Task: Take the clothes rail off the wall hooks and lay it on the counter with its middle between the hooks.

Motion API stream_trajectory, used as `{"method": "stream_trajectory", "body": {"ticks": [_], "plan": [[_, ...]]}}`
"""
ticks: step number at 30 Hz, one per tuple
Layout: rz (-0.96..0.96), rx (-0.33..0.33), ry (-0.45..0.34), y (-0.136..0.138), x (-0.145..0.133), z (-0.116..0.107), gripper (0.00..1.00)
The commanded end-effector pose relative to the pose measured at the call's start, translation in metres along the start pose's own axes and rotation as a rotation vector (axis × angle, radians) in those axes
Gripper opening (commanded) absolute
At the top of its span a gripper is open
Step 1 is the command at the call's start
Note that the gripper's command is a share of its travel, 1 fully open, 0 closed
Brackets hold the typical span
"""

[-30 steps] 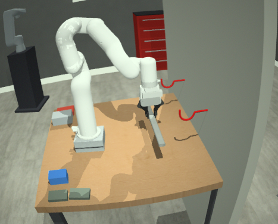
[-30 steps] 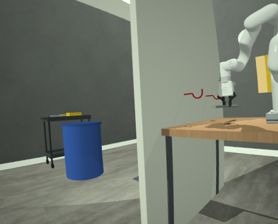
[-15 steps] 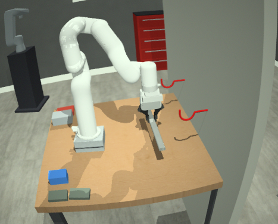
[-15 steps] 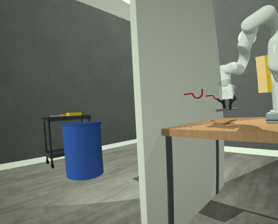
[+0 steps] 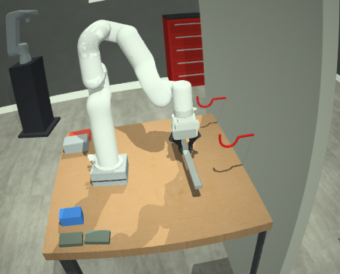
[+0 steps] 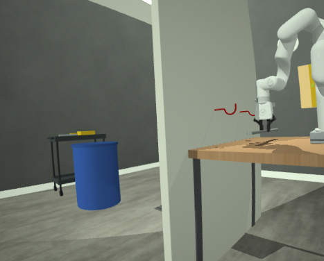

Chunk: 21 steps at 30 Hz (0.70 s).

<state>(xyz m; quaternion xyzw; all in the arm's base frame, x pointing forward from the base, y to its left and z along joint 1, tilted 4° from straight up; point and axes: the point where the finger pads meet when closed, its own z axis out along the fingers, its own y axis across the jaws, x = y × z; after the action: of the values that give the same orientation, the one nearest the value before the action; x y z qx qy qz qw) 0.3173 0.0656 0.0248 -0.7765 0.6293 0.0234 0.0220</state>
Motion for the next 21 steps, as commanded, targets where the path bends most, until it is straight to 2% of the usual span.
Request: {"method": "stream_trajectory", "body": {"ticks": [1, 14, 21], "plan": [[0.000, 0.004, 0.000, -0.002, 0.000, 0.008, 0.00], [0.000, 0.004, 0.000, -0.002, 0.000, 0.026, 0.00], [0.000, 0.004, 0.000, -0.002, 0.000, 0.026, 0.00]]}}
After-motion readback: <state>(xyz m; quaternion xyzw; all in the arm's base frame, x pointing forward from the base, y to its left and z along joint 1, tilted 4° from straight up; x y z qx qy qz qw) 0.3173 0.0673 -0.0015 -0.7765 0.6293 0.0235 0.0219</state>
